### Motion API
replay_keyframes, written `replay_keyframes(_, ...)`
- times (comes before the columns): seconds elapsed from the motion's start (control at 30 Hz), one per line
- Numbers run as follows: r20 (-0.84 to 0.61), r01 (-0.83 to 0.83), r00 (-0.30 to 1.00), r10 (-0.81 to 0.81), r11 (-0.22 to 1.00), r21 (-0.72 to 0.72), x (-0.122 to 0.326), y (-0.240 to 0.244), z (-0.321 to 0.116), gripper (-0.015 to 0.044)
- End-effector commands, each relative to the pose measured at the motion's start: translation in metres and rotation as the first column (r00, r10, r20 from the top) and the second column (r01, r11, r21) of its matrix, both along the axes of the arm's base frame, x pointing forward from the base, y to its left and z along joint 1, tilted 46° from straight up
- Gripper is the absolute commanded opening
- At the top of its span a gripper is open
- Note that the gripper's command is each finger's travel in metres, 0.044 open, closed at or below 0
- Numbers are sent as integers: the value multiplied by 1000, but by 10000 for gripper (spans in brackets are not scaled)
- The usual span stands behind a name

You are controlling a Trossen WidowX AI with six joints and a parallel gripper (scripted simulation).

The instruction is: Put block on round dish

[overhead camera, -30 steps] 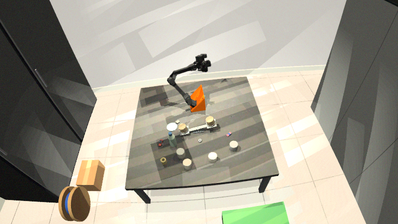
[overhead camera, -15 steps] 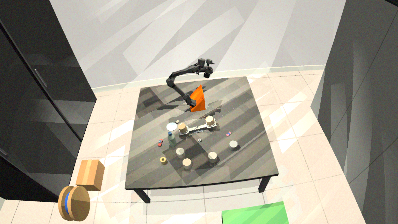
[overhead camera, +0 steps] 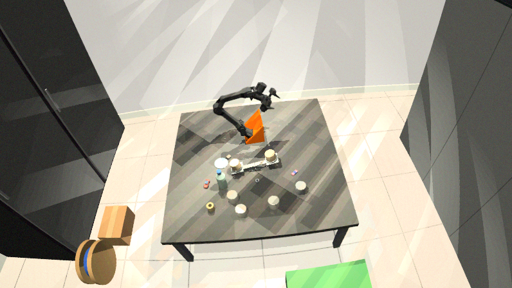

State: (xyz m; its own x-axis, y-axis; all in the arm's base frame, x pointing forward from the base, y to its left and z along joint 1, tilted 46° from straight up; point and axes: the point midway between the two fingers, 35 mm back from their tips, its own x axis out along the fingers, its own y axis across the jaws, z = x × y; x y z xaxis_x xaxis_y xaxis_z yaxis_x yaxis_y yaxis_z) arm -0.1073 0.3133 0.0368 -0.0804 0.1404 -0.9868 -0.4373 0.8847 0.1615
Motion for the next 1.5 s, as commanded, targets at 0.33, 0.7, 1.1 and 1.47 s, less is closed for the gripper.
replay_keyframes(0.33,421,113,906,-40,982,-148,111,-47,14,440)
replay_keyframes(0.7,682,189,728,71,936,-298,186,-94,51,440)
replay_keyframes(1.1,805,251,512,299,844,-473,243,-137,104,440)
replay_keyframes(1.47,831,363,529,175,838,-407,259,-143,107,440)
